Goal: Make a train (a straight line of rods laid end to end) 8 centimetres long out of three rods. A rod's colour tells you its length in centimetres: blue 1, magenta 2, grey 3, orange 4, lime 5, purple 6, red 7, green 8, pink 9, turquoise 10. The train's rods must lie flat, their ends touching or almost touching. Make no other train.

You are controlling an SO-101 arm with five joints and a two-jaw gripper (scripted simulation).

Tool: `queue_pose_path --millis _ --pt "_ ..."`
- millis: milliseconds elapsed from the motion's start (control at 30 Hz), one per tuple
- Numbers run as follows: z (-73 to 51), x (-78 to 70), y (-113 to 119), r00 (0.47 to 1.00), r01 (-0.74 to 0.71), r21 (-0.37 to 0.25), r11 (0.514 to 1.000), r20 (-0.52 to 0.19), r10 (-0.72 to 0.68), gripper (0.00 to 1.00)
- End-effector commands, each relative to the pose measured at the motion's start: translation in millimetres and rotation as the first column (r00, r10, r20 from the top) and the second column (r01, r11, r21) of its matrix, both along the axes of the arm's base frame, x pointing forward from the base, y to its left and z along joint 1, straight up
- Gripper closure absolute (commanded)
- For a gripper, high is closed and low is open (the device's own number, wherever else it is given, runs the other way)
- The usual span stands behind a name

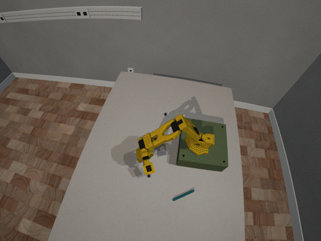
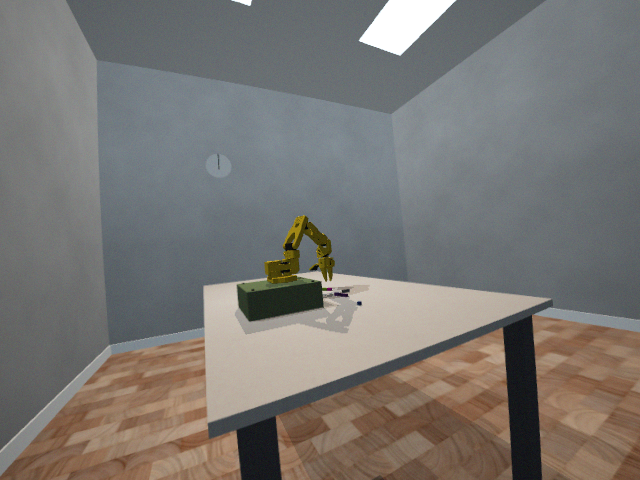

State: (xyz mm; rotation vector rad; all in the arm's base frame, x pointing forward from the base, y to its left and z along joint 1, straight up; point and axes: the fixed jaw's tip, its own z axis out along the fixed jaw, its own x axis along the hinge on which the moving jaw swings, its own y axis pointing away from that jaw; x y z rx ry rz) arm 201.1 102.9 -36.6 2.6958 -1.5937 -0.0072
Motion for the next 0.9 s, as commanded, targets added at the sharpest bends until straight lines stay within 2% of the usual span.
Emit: queue_pose_path --millis 0,267,867 --pt "10.0 -0.7 1.7 1.000 0.002 0.005 1.000 0.007 -0.002 0.83" --pt "14.6 -0.9 1.6 1.000 0.002 0.005 1.000 0.007 -0.002 0.83" --pt "14.9 -0.9 1.6 1.000 0.002 0.005 1.000 0.007 -0.002 0.83"
